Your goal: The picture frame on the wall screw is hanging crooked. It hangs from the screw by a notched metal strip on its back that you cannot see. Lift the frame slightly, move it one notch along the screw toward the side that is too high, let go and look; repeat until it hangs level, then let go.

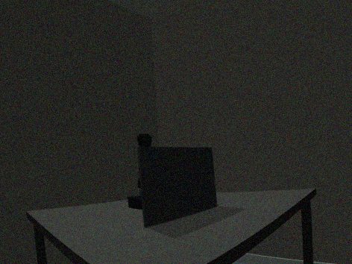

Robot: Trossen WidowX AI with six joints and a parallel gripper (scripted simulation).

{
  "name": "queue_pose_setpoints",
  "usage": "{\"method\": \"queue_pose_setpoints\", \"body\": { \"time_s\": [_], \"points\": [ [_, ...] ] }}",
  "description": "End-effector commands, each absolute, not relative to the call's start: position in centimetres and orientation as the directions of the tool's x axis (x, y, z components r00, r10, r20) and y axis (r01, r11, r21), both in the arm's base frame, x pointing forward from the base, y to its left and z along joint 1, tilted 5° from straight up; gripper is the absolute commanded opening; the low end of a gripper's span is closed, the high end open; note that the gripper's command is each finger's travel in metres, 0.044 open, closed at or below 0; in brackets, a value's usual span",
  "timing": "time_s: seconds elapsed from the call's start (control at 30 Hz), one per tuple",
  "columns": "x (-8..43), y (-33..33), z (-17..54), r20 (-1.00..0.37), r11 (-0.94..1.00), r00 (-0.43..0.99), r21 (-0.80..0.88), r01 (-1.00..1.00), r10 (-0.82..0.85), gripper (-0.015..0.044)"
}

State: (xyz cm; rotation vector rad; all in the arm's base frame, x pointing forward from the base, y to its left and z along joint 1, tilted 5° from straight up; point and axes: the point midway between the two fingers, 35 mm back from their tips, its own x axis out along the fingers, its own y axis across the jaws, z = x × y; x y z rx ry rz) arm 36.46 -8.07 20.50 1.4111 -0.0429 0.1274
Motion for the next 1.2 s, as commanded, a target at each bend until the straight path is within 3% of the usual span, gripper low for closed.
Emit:
{"method": "queue_pose_setpoints", "body": {
  "time_s": [0.0,0.17,1.17],
  "points": [
    [36.48,-8.14,20.55,0.107,0.158,0.992,0.981,-0.116,0.060,0.0050],
    [36.48,-8.14,20.55,0.107,0.158,0.992,0.981,-0.116,0.060,0.0000],
    [36.39,-7.95,21.24,0.108,0.157,0.992,0.981,-0.116,0.060,0.0000]
  ]
}}
